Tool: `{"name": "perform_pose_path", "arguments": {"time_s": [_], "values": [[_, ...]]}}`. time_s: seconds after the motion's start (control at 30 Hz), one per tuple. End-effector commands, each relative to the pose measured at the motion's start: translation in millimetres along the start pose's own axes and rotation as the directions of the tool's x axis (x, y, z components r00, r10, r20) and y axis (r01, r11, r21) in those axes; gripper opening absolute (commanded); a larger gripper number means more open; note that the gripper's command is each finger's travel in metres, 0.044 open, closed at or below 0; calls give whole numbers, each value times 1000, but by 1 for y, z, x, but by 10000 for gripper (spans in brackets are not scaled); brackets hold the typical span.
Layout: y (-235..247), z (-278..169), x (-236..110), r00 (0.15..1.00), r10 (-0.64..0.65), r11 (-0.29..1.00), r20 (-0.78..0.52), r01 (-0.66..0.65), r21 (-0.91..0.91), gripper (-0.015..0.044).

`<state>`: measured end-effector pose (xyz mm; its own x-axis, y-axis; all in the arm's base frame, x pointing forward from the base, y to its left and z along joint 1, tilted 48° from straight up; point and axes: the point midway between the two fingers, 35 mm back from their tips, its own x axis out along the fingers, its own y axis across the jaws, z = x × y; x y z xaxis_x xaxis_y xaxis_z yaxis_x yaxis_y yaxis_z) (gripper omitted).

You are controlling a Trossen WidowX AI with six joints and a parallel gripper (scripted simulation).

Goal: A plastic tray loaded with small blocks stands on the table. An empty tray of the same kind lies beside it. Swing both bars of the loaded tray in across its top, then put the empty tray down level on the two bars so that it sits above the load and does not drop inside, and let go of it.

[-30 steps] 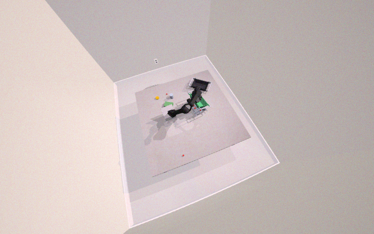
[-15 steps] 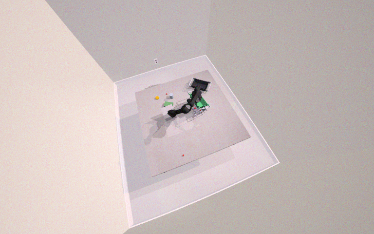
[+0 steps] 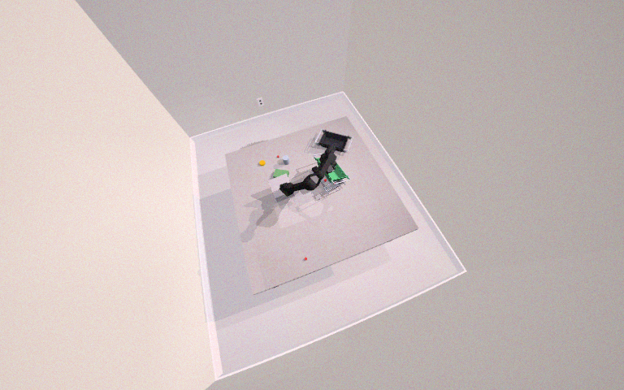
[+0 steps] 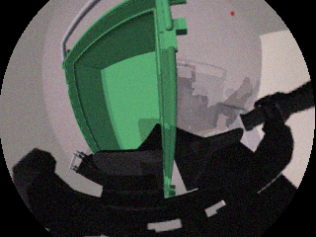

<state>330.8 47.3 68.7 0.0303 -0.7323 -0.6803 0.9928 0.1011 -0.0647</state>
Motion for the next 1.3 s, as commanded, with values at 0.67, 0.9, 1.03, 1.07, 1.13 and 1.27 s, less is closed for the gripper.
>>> {"name": "perform_pose_path", "arguments": {"time_s": [0.67, 0.9, 1.03, 1.07, 1.13, 1.27], "values": [[-2, 0, 29, 1000, 16, 1000, 6, -16, -4, 0], [-7, 0, 34, 1000, 16, 1000, 6, -16, -5, 0], [-10, 0, 37, 1000, 16, 1000, 7, -16, -5, 0], [-10, 0, 37, 1000, 16, 1000, 7, -16, -5, 0], [-10, 0, 37, 1000, 16, 1000, 7, -16, -5, 0], [-10, 0, 37, 1000, 16, 1000, 7, -16, -5, 0]]}}
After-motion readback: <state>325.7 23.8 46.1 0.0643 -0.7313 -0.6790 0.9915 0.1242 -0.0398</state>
